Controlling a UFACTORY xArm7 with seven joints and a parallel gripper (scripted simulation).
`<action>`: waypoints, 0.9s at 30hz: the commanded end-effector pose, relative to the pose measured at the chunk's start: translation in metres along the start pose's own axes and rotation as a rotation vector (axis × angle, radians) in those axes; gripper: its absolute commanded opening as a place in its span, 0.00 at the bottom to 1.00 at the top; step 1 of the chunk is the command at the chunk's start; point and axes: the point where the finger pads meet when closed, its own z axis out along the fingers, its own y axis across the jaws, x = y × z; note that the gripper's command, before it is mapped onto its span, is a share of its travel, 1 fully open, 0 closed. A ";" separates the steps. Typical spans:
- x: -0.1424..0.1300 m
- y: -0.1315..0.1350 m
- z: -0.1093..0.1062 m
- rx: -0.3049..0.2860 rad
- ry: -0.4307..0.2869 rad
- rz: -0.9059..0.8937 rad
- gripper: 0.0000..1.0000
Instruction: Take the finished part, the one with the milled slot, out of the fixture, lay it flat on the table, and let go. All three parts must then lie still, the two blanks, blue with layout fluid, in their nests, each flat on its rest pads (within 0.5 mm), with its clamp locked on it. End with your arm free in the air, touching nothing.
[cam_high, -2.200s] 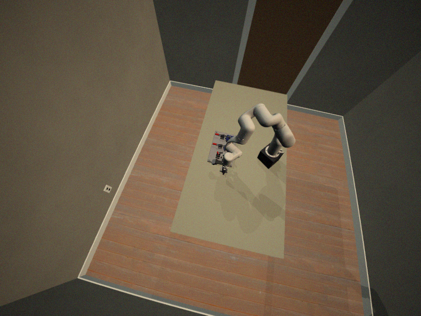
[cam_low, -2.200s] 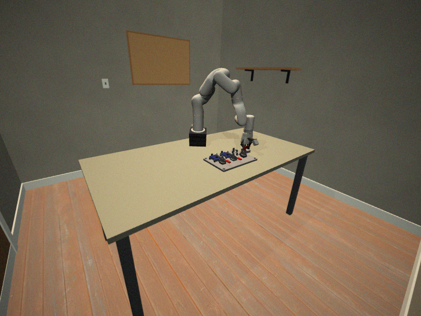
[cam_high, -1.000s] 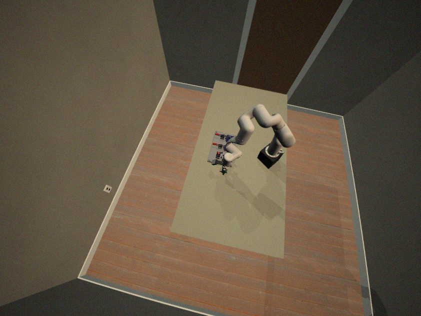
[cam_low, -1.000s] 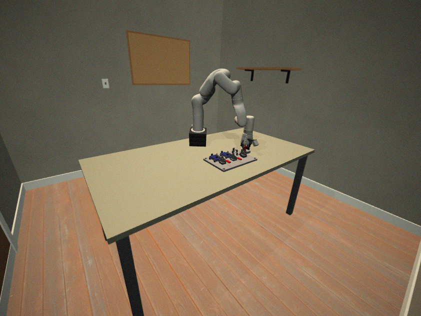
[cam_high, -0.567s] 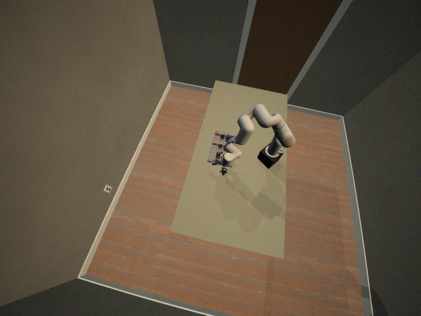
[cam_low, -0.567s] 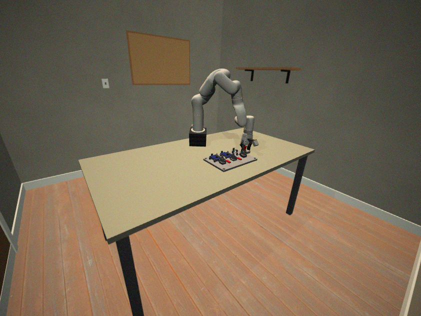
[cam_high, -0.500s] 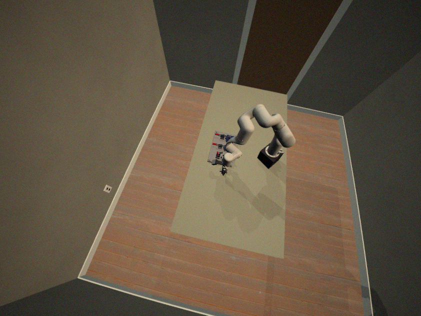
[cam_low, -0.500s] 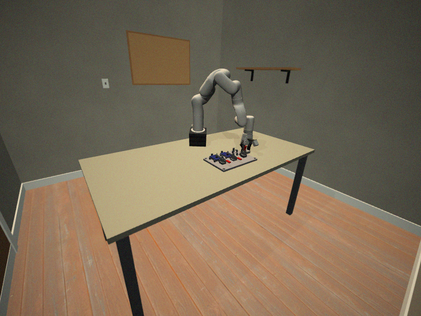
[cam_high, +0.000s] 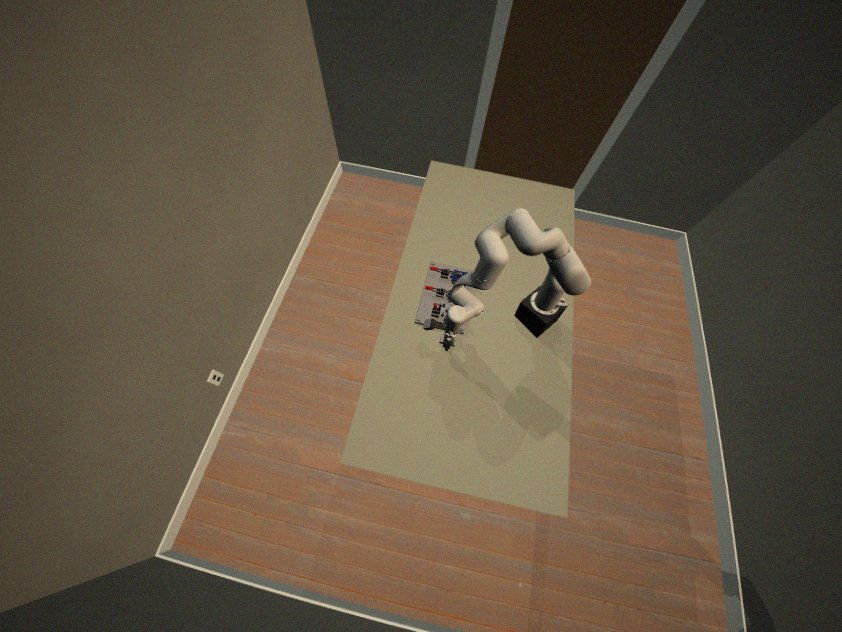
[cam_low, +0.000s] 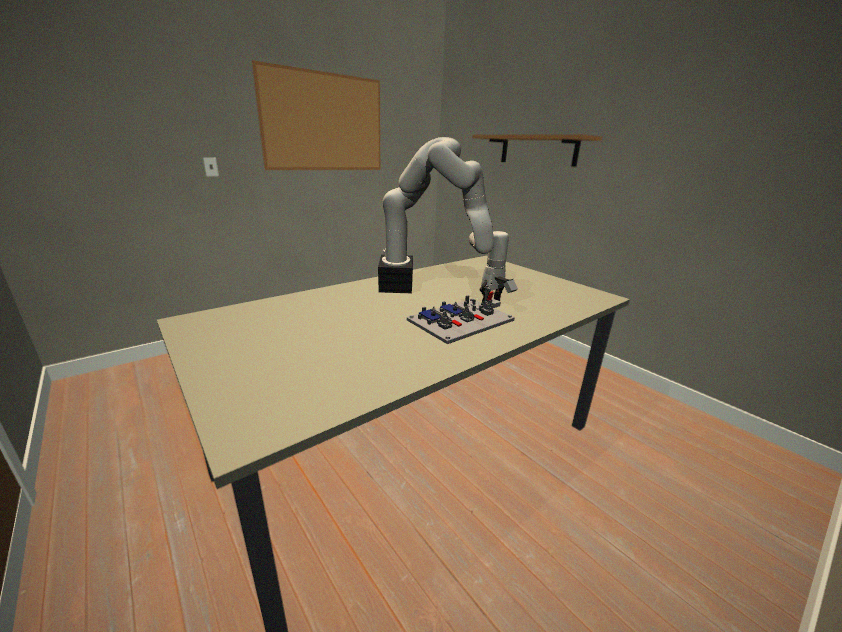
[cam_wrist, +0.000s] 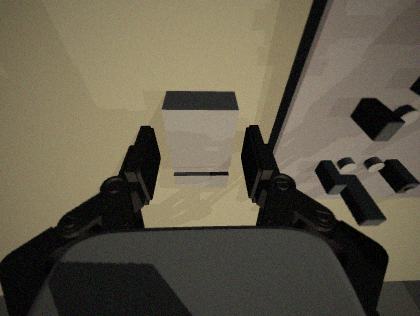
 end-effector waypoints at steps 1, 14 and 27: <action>0.001 -0.001 -0.001 0.002 0.003 0.000 0.69; 0.001 -0.001 -0.009 0.002 0.003 0.000 0.69; 0.001 -0.001 -0.044 0.002 0.003 0.000 0.69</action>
